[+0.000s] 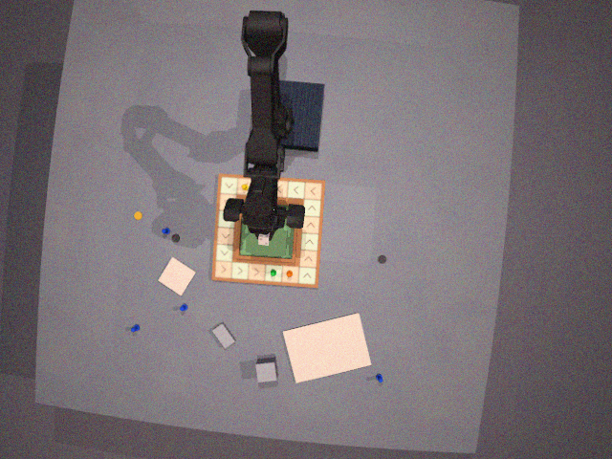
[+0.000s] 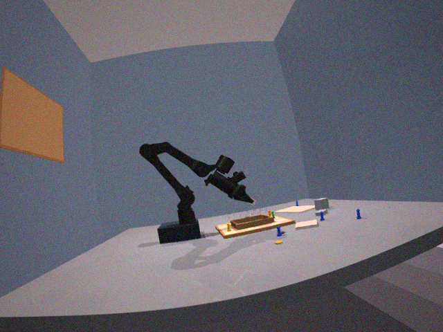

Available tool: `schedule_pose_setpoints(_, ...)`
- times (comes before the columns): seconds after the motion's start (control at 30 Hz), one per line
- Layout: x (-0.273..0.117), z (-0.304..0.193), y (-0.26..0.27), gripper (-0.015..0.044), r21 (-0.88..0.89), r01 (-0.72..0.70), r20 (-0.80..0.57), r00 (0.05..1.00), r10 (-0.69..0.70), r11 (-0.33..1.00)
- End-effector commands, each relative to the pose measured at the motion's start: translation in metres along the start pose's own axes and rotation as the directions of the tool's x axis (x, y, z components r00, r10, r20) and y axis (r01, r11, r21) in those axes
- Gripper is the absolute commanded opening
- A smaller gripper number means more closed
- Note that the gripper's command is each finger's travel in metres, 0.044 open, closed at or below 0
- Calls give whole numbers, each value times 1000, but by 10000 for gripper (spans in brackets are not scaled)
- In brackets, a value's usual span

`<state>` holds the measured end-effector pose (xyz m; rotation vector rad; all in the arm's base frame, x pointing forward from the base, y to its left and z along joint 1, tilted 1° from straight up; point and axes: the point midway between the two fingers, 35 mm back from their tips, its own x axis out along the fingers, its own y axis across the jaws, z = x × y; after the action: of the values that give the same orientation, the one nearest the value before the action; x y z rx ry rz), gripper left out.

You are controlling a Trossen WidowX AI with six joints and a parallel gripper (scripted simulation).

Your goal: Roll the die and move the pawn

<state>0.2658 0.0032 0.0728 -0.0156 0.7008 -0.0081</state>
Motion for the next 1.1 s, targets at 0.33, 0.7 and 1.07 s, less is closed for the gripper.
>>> schedule_pose_setpoints(0.33,-22,0,-2,0,1,3,12,1000,-3,1000)
schedule_pose_setpoints(0.7,-22,0,-2,131,1,3,12,1000,-3,1000)
schedule_pose_setpoints(1.07,-48,30,-2,420,-4,2,10,1000,-1,1000)
